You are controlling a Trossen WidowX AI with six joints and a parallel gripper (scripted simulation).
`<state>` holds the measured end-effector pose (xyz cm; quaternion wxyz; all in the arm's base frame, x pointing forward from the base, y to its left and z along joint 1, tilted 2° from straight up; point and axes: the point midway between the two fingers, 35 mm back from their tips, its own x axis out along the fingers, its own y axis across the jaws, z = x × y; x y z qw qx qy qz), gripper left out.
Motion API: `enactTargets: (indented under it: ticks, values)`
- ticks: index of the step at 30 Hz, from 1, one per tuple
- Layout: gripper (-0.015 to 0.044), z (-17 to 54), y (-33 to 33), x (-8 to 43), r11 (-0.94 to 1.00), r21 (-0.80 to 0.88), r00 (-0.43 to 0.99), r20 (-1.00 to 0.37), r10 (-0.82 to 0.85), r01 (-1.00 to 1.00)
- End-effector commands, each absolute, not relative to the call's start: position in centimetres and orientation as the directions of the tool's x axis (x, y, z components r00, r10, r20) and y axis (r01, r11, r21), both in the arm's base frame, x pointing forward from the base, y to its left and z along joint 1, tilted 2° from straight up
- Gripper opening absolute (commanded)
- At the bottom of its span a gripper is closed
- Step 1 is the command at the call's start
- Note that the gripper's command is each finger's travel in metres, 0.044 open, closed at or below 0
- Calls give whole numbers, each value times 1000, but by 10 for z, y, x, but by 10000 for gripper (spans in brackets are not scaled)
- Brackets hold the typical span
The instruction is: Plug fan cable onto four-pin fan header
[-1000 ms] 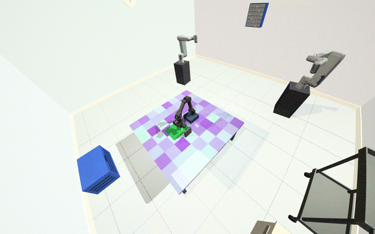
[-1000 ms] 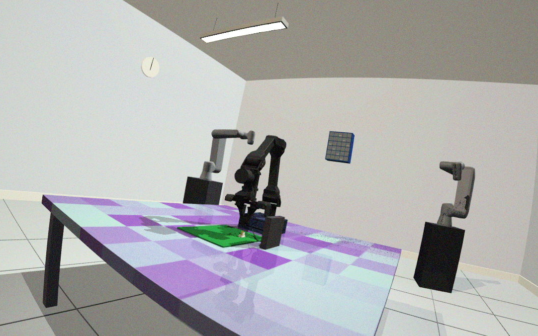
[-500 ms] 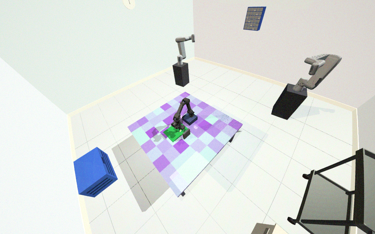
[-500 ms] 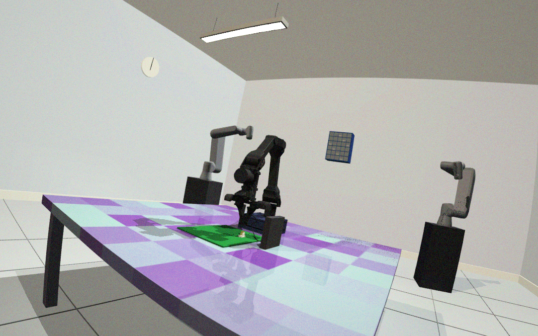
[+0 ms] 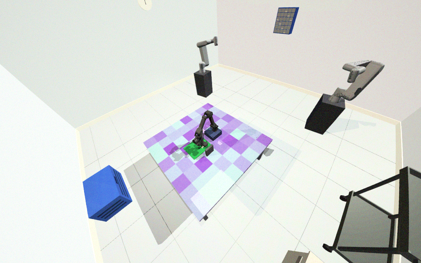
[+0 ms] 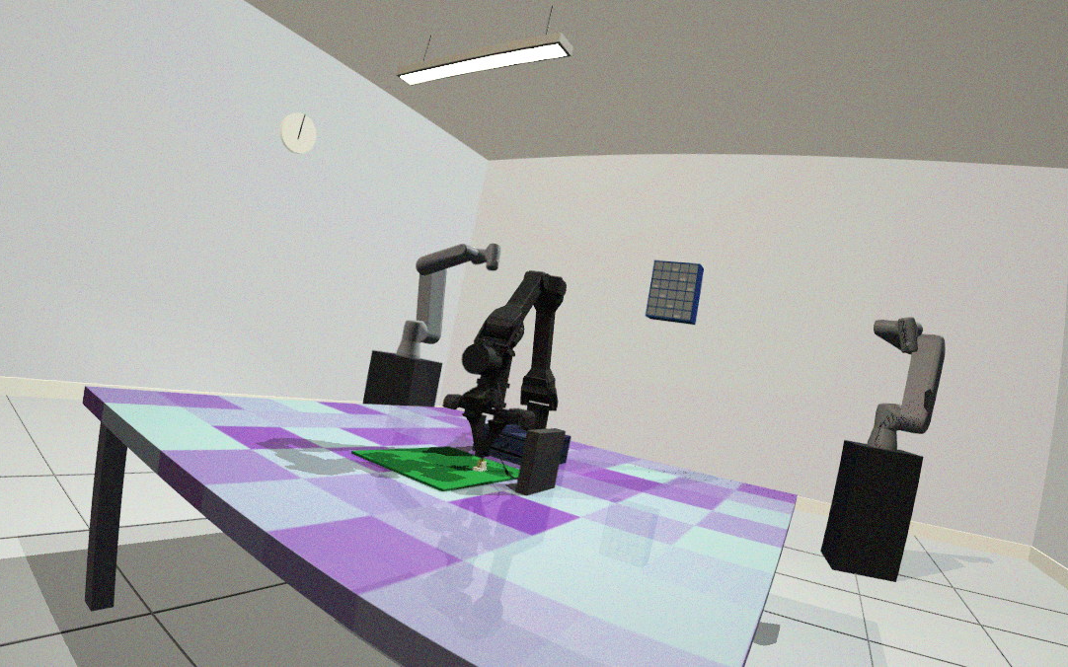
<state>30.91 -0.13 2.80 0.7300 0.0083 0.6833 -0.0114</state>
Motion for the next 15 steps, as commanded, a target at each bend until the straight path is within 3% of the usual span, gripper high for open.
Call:
enactTargets:
  ticks: [1, 15]
  values:
    - [0, 27, -2, 309, 1000, -8, 65, -998, -10, 30]
    - [0, 26, -2, 308, 1000, -8, 65, -998, -10, 28]
